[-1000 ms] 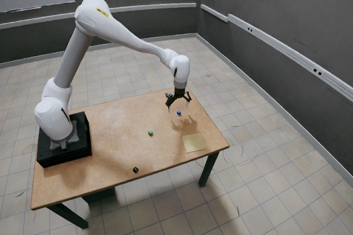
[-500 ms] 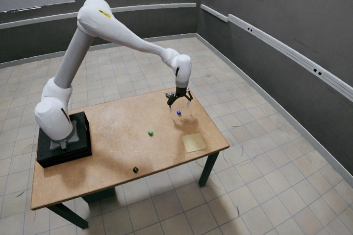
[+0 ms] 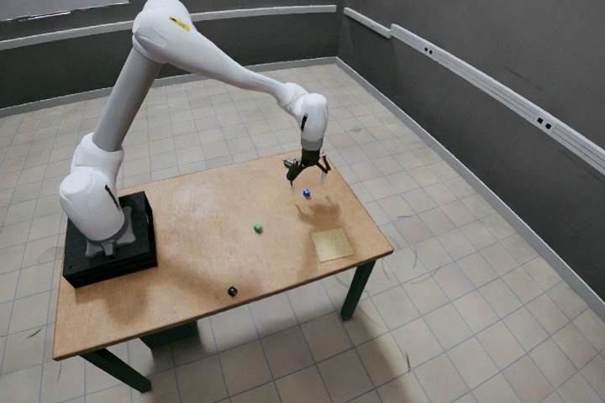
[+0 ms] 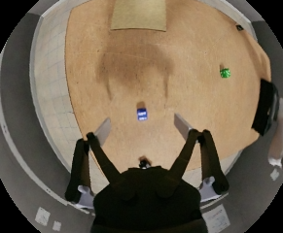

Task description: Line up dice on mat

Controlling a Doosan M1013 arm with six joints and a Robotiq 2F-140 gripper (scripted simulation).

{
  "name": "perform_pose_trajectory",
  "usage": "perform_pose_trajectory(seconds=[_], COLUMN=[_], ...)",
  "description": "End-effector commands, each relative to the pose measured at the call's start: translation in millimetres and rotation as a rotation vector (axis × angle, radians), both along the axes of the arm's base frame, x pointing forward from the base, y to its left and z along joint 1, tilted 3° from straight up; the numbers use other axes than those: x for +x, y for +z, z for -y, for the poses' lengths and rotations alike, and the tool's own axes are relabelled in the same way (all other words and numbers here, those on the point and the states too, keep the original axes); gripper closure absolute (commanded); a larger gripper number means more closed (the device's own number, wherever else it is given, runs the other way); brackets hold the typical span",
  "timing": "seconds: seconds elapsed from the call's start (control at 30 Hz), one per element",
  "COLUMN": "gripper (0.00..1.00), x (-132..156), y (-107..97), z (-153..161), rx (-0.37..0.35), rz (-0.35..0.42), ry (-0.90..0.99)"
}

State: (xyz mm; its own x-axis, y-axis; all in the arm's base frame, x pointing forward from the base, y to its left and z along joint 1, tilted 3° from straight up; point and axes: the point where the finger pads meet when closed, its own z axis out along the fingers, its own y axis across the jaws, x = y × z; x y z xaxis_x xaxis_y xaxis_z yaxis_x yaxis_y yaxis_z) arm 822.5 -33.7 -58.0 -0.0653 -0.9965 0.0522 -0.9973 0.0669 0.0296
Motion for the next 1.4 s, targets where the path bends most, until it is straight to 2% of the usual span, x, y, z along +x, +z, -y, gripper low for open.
perform_pose_trajectory(seconds=[0.0, 0.77, 0.9, 1.23, 1.37], gripper=[0.00, 0.00, 0.00, 0.00, 0.00], x=[1, 1, 1, 3, 3], y=[1, 4, 19, 81, 88], z=[0, 0, -1, -4, -4], rx=[0.000, 0.000, 0.000, 0.000, 0.000], rz=[0.002, 0.002, 0.002, 0.002, 0.002], ry=[0.000, 0.000, 0.000, 0.000, 0.000])
